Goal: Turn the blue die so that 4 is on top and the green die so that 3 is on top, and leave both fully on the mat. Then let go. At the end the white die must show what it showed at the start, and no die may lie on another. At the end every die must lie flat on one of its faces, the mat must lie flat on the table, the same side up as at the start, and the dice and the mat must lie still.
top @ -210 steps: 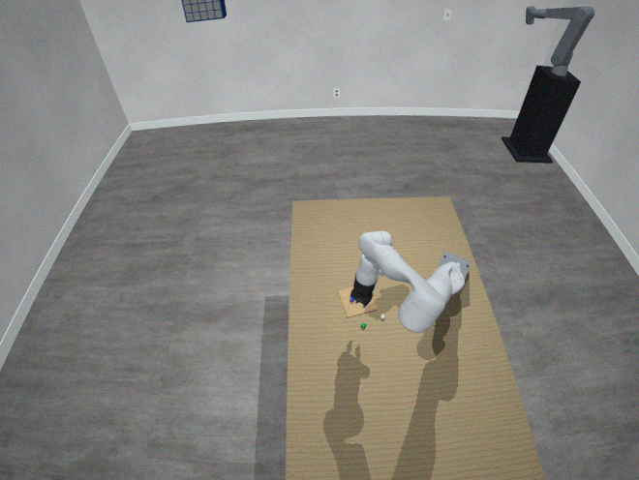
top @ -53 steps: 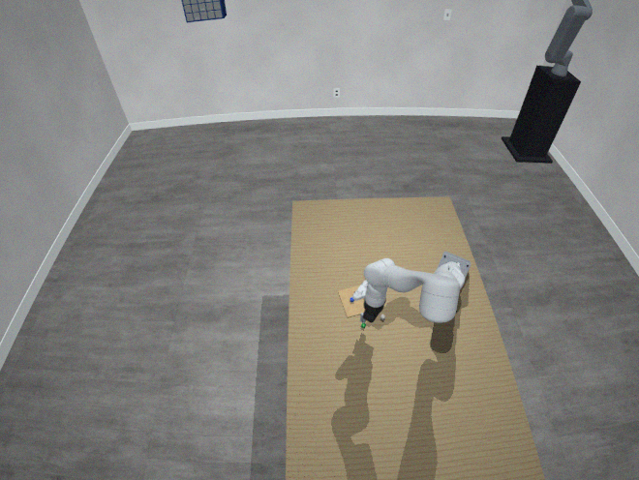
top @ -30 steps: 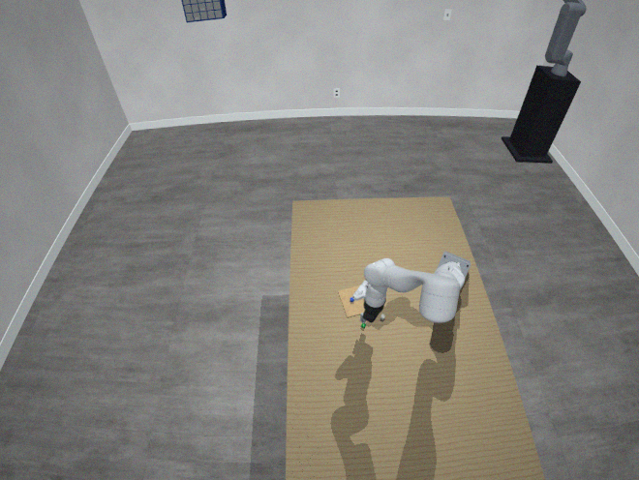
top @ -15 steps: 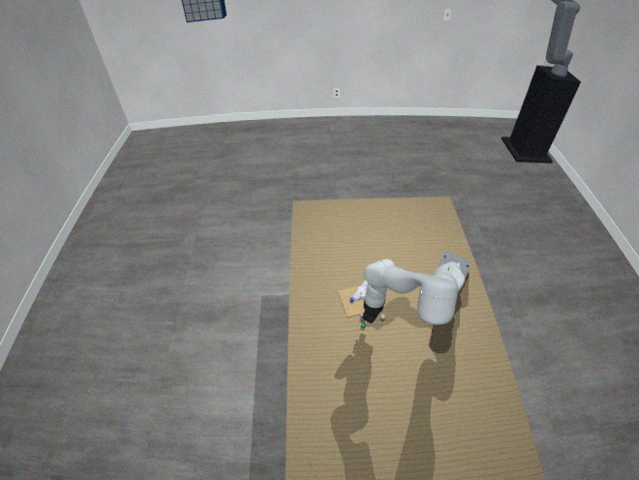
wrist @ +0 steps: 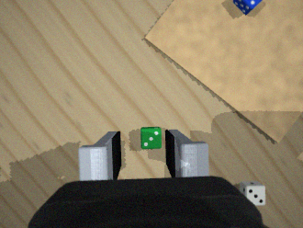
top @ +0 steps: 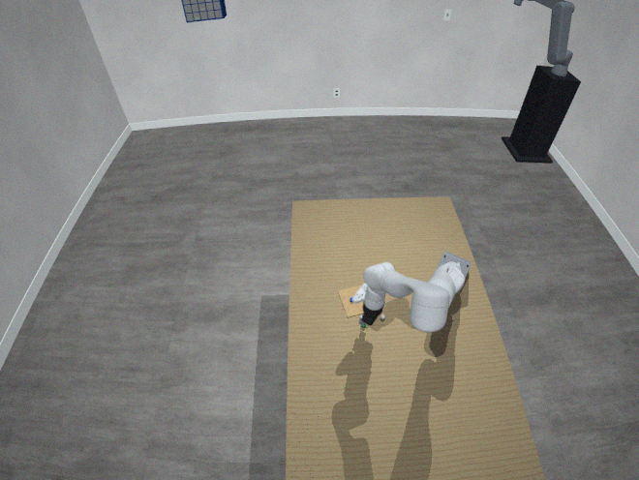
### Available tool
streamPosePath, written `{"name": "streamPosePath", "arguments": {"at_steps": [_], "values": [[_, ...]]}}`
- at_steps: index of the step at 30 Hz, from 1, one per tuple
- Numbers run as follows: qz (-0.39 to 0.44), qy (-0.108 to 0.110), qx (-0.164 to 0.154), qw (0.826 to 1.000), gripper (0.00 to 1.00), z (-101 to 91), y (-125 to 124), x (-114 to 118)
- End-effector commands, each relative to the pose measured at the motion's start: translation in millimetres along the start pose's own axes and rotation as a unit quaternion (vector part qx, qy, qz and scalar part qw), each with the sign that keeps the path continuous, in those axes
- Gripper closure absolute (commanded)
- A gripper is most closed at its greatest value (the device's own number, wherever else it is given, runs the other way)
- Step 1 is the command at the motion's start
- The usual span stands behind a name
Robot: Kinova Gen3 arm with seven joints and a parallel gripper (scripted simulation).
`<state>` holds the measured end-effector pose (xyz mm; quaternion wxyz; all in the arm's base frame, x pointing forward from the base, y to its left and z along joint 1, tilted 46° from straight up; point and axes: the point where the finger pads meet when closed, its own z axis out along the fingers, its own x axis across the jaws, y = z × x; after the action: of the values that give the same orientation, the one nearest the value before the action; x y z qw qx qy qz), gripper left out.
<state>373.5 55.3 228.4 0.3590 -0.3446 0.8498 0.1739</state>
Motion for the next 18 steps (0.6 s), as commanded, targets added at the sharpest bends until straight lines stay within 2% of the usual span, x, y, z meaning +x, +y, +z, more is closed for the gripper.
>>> {"name": "streamPosePath", "arguments": {"at_steps": [1, 18], "values": [[0.003, 0.007, -0.002, 1.000, 0.36, 6.8, 0, 5], [0.003, 0.007, -0.002, 1.000, 0.36, 29.7, 0, 6]]}}
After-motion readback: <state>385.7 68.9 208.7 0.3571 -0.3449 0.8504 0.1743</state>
